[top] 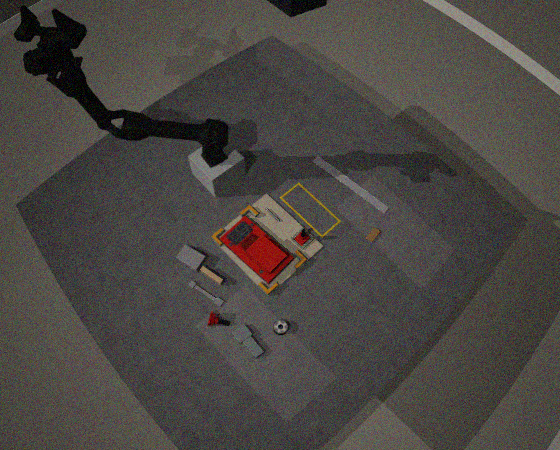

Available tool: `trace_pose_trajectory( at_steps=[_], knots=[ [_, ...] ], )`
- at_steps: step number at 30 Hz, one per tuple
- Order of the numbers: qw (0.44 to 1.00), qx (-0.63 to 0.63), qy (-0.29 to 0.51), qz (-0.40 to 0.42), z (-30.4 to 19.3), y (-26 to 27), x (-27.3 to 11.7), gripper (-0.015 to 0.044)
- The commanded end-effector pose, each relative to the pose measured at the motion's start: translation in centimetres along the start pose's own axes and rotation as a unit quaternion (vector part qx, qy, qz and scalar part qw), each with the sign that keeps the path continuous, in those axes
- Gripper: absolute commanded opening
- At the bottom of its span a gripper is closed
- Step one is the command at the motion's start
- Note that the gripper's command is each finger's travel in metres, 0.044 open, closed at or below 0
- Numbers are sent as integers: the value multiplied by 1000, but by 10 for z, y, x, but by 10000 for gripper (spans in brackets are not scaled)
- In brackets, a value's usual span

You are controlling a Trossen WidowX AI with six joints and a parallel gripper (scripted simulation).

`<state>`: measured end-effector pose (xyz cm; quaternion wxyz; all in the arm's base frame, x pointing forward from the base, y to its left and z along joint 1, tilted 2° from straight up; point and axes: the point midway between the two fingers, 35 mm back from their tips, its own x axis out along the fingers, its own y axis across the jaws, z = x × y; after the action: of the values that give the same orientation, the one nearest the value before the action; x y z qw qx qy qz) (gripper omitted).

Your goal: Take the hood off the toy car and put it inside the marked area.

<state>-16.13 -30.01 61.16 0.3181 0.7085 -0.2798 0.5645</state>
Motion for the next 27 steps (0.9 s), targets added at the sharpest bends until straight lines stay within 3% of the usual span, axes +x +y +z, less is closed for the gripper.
trace_pose_trajectory(
  at_steps=[1, 10, 27],
  knots=[
    [1000, -1, 0, -1, 0, 0, 0, 440],
    [995, -76, 16, -55, -33, -44, 23, 440],
    [947, -222, 66, -222, -89, -200, 68, 440]
  ],
)
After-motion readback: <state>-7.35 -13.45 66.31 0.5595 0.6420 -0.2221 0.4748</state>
